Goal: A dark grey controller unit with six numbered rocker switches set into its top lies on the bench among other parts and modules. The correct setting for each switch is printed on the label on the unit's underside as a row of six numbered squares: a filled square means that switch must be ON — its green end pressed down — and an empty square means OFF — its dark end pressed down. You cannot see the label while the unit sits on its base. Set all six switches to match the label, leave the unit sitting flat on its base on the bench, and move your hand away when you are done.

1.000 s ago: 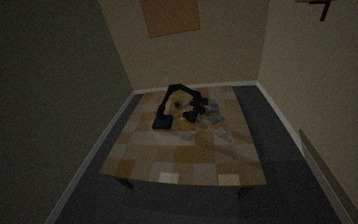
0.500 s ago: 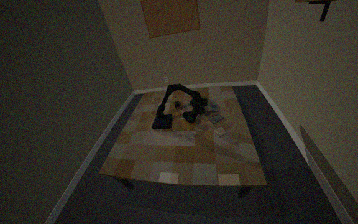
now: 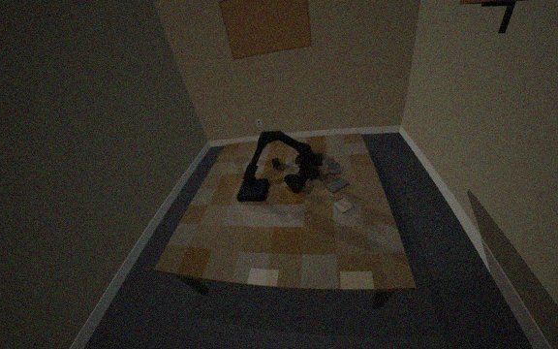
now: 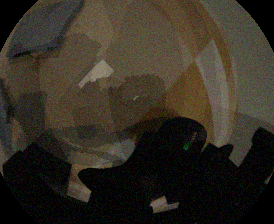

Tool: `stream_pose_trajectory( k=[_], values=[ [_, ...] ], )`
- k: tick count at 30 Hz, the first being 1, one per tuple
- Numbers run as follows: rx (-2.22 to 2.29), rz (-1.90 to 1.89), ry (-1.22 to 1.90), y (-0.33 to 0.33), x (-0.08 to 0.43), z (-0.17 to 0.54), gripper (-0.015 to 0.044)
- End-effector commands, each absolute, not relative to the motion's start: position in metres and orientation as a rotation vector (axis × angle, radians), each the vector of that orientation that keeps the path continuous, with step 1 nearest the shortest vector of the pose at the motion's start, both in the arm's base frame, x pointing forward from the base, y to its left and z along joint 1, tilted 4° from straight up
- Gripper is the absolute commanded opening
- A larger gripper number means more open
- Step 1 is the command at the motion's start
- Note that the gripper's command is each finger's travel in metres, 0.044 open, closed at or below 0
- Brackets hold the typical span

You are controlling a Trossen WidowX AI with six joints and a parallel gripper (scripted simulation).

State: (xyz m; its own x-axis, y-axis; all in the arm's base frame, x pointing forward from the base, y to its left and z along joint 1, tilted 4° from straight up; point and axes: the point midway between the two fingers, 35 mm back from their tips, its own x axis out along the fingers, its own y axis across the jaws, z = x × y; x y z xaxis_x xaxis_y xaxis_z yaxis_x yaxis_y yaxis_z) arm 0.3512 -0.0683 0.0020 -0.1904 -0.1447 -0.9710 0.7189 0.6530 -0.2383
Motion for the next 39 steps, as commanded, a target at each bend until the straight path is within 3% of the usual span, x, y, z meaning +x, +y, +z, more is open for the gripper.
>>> stream_pose_trajectory(
  k=[1,39],
  values=[
    [0.477,-0.844,1.606,-0.072,0.341,-0.003,0.0],
    [0.476,-0.845,1.607,-0.086,0.325,-0.004,0.0]
  ],
)
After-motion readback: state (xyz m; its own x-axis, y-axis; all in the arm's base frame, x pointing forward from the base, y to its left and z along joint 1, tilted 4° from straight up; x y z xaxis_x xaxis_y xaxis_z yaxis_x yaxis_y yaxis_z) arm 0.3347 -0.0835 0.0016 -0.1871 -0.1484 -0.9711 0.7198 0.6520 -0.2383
